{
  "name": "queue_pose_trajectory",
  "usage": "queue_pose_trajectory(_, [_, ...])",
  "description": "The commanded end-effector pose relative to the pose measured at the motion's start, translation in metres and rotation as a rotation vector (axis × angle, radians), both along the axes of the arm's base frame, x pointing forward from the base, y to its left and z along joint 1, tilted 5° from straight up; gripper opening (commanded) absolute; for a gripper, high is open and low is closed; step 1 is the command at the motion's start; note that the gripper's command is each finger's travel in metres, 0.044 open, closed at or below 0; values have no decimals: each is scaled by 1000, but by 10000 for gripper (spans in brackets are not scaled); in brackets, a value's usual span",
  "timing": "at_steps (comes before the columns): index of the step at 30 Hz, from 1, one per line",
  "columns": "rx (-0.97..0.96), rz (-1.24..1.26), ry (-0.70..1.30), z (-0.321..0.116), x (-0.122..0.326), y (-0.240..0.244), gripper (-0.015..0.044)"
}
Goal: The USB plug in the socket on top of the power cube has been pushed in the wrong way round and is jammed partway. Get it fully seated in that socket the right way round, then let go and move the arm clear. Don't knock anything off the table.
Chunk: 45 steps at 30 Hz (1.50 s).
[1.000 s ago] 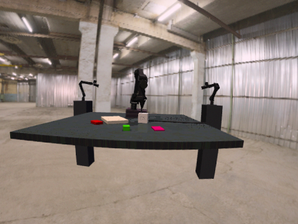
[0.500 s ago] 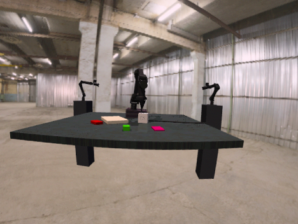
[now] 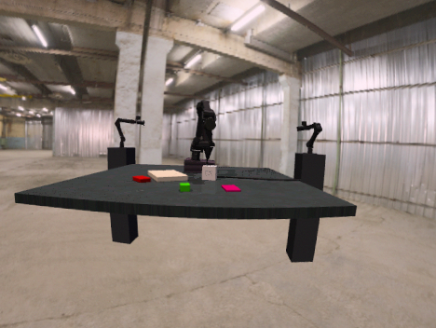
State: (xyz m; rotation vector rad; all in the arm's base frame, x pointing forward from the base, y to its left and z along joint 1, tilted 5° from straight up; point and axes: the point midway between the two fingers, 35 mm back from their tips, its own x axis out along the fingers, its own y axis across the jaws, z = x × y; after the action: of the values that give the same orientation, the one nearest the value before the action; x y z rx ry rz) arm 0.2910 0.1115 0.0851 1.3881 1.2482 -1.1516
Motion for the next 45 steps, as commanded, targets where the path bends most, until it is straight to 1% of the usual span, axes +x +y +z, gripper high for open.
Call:
queue_pose_trajectory(1, [4,3,1,-1,0,1,0])
queue_pose_trajectory(45, [4,3,1,-6,0,1,0])
